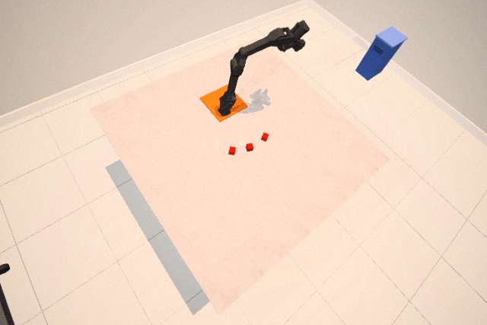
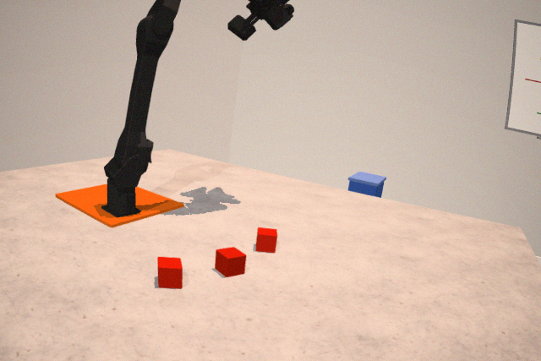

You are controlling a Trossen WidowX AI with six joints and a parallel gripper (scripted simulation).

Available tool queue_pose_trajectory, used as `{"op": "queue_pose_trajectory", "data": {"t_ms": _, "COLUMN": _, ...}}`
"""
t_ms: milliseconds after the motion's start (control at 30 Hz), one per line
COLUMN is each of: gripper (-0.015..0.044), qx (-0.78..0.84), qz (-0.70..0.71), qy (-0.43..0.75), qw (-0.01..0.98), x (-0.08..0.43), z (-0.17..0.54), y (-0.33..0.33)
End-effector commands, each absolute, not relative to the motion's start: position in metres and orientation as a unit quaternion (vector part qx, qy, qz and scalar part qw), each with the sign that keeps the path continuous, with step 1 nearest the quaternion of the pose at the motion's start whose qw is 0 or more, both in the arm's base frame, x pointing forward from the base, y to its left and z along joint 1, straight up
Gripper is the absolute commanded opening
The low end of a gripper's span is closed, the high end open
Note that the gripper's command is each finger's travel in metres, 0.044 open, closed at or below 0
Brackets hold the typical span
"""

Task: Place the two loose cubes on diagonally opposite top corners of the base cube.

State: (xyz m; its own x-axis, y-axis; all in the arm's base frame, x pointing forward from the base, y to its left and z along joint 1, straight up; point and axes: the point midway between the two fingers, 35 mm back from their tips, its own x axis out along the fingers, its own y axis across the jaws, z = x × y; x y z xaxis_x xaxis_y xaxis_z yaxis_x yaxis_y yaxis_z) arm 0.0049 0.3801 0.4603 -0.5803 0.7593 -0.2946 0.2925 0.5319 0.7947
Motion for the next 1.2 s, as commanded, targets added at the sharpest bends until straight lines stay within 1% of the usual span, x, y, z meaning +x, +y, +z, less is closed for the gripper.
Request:
{"op": "queue_pose_trajectory", "data": {"t_ms": 0, "gripper": 0.0374, "qx": 0.324, "qz": 0.361, "qy": 0.811, "qw": 0.328, "x": 0.007, "z": 0.459, "y": 0.38}}
{"op": "queue_pose_trajectory", "data": {"t_ms": 133, "gripper": 0.0269, "qx": 0.328, "qz": 0.385, "qy": 0.768, "qw": 0.394, "x": 0.044, "z": 0.44, "y": 0.383}}
{"op": "queue_pose_trajectory", "data": {"t_ms": 167, "gripper": 0.0265, "qx": 0.327, "qz": 0.39, "qy": 0.755, "qw": 0.414, "x": 0.055, "z": 0.433, "y": 0.383}}
{"op": "queue_pose_trajectory", "data": {"t_ms": 433, "gripper": 0.0265, "qx": 0.282, "qz": 0.413, "qy": 0.655, "qw": 0.567, "x": 0.143, "z": 0.384, "y": 0.366}}
{"op": "queue_pose_trajectory", "data": {"t_ms": 733, "gripper": 0.0265, "qx": 0.162, "qz": 0.399, "qy": 0.567, "qw": 0.703, "x": 0.229, "z": 0.328, "y": 0.314}}
{"op": "queue_pose_trajectory", "data": {"t_ms": 933, "gripper": 0.0265, "qx": 0.06, "qz": 0.378, "qy": 0.532, "qw": 0.755, "x": 0.271, "z": 0.294, "y": 0.268}}
{"op": "queue_pose_trajectory", "data": {"t_ms": 1167, "gripper": 0.0265, "qx": -0.066, "qz": 0.358, "qy": 0.516, "qw": 0.775, "x": 0.304, "z": 0.258, "y": 0.209}}
